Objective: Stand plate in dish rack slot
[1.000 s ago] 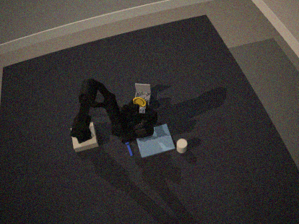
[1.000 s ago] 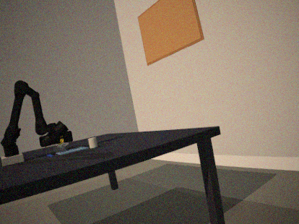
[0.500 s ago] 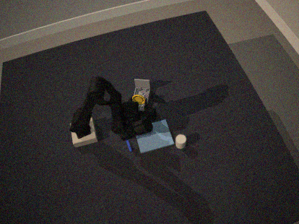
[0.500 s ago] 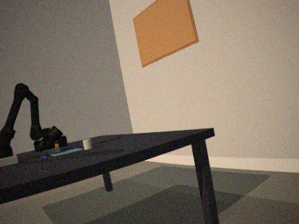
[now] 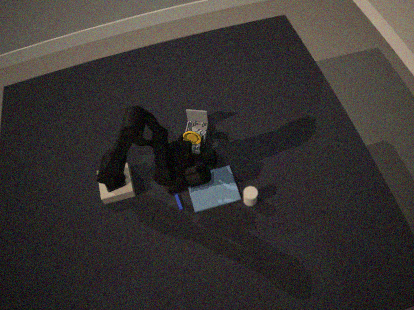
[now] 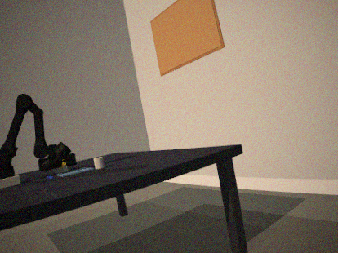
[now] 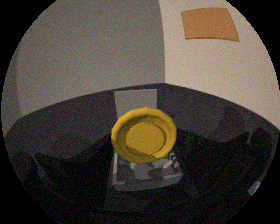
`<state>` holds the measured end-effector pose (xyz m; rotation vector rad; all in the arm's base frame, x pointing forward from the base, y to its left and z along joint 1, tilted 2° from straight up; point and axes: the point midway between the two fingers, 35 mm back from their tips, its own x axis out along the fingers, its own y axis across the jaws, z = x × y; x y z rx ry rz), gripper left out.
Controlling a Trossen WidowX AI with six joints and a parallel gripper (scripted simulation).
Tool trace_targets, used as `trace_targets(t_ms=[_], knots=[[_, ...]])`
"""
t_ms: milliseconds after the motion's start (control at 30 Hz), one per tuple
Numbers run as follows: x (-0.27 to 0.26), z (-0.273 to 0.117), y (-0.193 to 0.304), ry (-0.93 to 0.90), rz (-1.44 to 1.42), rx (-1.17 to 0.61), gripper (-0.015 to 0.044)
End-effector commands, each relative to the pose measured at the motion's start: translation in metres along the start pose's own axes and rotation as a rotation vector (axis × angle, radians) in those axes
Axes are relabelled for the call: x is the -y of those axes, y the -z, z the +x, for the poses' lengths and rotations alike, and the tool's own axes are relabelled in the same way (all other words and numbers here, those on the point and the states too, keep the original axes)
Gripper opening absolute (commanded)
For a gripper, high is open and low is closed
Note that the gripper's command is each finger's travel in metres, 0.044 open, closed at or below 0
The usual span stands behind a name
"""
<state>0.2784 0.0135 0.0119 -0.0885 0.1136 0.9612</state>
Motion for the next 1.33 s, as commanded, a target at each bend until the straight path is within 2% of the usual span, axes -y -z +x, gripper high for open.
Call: trace_targets(t_ms=[0, 167, 200, 533, 933, 1300], knots=[[0.0, 0.0, 0.0, 0.0, 0.0, 0.0, 0.0262], [0.0, 0.0, 0.0, 0.0, 0.0, 0.0, 0.0394], [0.0, 0.0, 0.0, 0.0, 0.0, 0.0, 0.04], [0.002, 0.0, -0.005, -0.002, 0.0, 0.0, 0.04], [0.01, -0.01, -0.114, -0.032, -0.005, 0.008, 0.04], [0.012, -0.01, -0.115, -0.031, -0.001, 0.005, 0.04]])
